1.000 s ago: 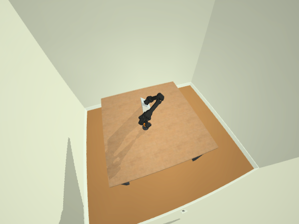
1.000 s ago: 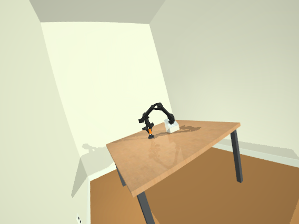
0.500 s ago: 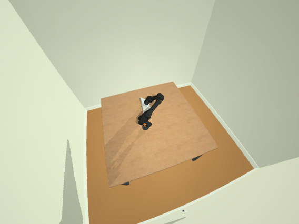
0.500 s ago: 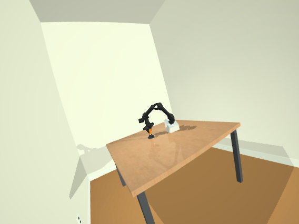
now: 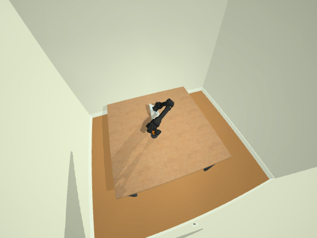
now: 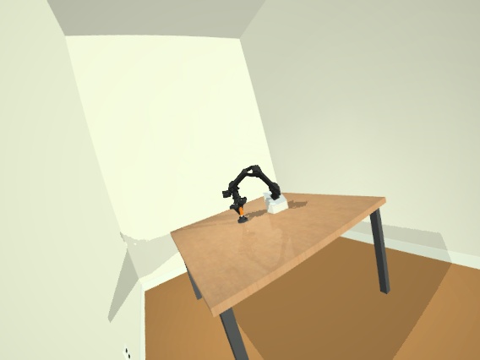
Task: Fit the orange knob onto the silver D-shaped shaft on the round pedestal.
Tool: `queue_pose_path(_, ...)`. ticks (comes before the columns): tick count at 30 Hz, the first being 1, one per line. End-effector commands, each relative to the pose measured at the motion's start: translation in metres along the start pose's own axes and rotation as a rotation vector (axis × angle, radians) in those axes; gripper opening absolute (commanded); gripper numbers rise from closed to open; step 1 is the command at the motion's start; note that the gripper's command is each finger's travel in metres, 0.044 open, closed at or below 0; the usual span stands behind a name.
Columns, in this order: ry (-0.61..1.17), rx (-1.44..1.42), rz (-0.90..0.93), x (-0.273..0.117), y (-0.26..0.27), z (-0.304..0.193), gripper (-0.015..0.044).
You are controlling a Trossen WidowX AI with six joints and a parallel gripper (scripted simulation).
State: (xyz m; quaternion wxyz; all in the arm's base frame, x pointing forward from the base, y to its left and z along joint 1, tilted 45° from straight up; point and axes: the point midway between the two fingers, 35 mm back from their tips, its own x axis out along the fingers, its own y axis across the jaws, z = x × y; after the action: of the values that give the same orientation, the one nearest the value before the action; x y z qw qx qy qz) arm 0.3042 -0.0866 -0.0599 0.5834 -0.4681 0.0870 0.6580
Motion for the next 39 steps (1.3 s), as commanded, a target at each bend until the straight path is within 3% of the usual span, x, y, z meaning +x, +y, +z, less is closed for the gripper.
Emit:
queue_pose_path(1,0.002,-0.006,0.0,0.0005,-0.0002,-0.0004,0.0)
queue_pose_path(7,0.002,-0.016,0.0,-0.004,-0.001,-0.0001,0.0)
queue_pose_path(14,0.002,-0.216,0.001,-0.0019,0.0001,0.0004,0.0)
queue_pose_path(39,0.002,-0.216,0.001,0.0006,0.0003,0.0008,0.0)
